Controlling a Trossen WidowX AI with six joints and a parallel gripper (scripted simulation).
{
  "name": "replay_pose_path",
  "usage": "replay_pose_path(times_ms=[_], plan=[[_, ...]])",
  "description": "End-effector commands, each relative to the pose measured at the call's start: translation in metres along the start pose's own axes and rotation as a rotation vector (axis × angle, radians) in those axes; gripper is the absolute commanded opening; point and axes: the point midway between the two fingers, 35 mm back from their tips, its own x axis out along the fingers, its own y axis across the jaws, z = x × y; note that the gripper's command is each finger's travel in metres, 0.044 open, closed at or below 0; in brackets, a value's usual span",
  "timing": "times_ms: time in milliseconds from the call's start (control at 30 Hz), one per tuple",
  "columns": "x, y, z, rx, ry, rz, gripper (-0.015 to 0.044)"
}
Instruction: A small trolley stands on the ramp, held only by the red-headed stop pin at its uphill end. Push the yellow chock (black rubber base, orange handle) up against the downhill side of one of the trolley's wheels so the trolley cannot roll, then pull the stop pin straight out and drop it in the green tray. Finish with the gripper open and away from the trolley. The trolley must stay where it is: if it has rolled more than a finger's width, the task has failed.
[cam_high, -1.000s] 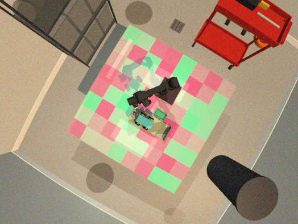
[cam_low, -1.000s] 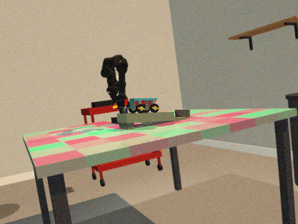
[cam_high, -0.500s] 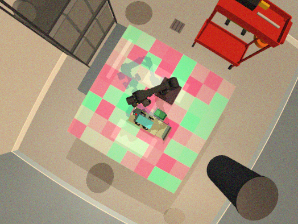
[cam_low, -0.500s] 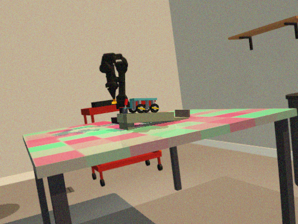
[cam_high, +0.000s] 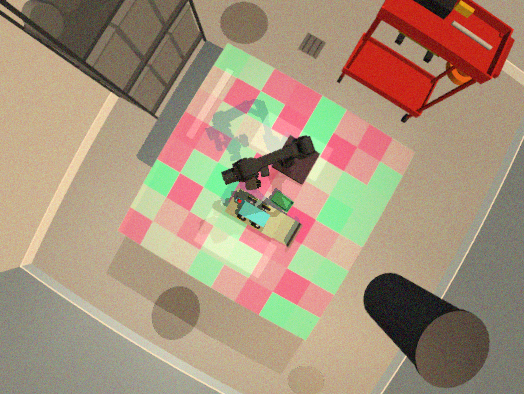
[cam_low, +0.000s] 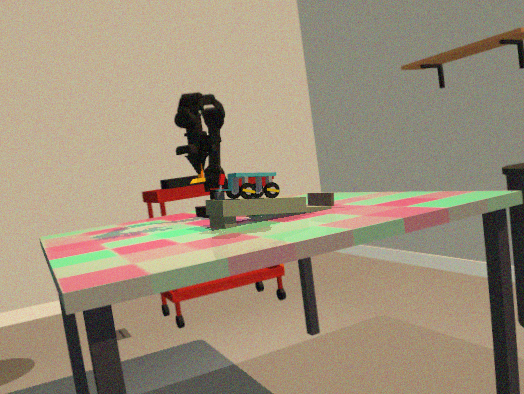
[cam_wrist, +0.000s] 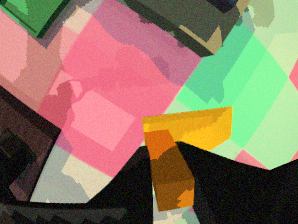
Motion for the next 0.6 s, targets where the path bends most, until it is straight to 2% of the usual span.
replay_pose_path(times_ms=[0,567], plan=[[-0.0003,0.0001,-0.0006,0.149,0.003,-0.001,0.0000],[-0.0003,0.0001,-0.0007,0.674,0.000,-0.002,0.0000]])
